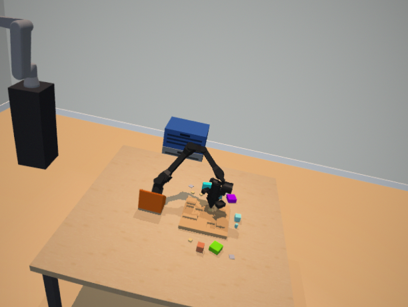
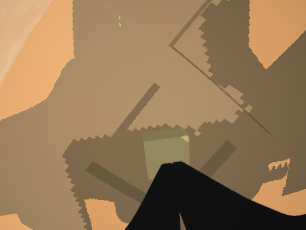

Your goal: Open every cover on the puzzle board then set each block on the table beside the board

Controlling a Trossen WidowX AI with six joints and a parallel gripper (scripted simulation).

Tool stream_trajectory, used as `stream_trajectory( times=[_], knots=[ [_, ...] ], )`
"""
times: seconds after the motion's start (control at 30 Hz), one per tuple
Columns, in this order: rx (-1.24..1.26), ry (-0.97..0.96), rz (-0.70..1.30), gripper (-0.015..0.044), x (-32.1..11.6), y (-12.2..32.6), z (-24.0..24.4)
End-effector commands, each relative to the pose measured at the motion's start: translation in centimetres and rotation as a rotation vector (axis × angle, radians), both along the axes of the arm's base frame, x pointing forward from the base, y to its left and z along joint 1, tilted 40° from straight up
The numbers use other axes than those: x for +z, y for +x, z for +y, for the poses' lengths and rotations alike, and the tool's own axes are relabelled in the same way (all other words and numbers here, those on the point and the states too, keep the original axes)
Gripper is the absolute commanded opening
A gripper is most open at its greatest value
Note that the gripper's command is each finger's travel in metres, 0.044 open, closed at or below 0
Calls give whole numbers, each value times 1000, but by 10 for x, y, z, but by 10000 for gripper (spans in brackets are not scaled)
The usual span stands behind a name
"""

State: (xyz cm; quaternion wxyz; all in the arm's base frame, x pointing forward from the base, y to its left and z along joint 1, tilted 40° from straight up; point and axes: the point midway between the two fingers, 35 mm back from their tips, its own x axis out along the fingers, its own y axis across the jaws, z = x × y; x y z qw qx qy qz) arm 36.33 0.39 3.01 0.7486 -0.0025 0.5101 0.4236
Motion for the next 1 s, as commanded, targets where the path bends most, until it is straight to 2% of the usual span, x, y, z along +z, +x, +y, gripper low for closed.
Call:
stream_trajectory(
  times=[0.0,0.97],
  knots=[
    [7,1,-1,0,0,0,0],
    [4,0,0,0,-3,1,2]
  ],
)
